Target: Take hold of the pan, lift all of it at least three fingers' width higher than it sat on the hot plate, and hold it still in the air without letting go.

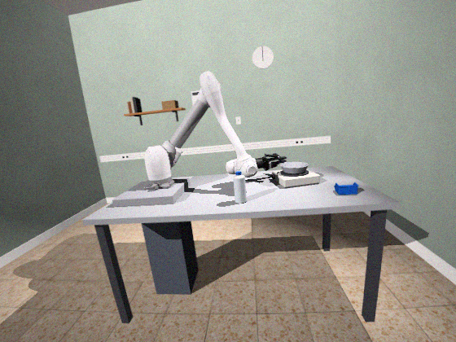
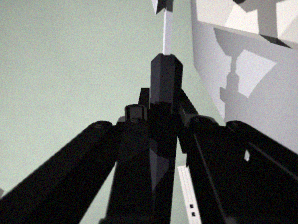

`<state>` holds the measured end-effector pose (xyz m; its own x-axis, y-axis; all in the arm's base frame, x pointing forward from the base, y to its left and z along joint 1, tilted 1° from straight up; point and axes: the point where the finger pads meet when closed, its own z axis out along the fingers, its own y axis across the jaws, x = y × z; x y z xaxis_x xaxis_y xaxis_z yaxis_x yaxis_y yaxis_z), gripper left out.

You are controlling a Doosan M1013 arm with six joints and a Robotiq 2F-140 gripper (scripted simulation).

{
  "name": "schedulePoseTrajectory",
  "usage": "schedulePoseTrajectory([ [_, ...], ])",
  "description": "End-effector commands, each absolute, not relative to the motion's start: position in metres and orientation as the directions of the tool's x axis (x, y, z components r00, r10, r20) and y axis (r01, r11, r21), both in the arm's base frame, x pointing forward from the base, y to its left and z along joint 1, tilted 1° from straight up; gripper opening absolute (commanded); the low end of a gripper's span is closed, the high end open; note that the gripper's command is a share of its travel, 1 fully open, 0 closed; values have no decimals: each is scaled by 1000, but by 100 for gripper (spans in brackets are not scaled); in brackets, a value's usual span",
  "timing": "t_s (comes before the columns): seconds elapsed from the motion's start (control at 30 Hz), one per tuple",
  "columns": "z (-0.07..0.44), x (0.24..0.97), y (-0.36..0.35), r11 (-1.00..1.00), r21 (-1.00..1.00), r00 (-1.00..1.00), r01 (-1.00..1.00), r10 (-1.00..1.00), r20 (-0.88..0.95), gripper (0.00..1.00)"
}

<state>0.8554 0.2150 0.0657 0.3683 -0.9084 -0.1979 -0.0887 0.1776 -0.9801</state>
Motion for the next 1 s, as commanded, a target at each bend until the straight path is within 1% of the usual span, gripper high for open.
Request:
schedulePoseTrajectory([
  [0.0, 70, 856, 215, 178, -980, 369, -87, -908, -197, 10],
  [0.97, 109, 856, 216, 178, -980, 369, -87, -908, -197, 10],
])
